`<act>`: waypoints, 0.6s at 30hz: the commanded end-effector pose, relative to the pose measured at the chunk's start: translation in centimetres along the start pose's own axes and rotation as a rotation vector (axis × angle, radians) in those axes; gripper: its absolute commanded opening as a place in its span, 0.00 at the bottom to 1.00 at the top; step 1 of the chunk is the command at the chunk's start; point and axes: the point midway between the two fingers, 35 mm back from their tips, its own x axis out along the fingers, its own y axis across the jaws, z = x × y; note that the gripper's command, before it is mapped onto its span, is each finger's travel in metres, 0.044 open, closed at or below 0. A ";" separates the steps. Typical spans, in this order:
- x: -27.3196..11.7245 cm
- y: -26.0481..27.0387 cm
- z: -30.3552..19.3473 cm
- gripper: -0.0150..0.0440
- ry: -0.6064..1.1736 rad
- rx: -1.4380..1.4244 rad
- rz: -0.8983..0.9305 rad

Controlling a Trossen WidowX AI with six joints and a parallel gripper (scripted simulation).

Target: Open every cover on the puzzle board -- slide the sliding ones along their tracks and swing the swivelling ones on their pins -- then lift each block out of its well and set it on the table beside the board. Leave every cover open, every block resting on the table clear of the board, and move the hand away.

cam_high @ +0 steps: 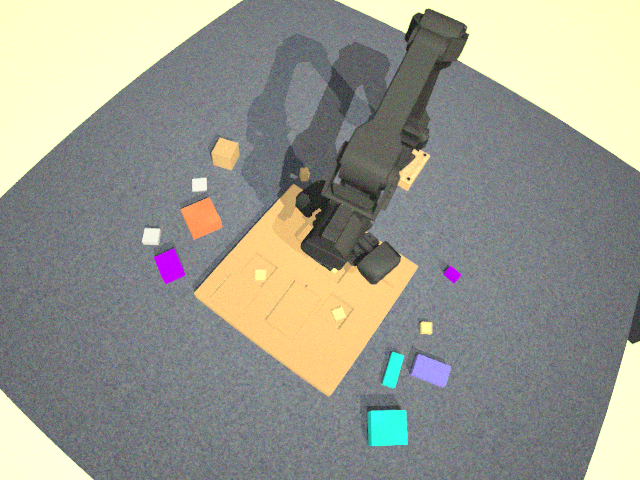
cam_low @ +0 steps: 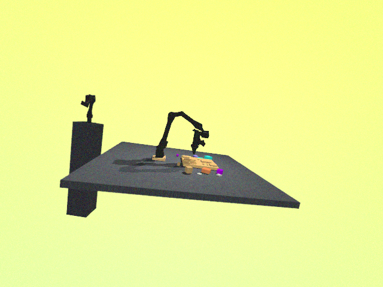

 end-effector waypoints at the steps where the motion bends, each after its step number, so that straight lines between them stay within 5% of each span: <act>1: -0.4 0.0 0.1 0.50 -0.006 -0.016 -0.001; 18: 3.0 0.0 0.1 0.50 -0.006 -0.016 -0.001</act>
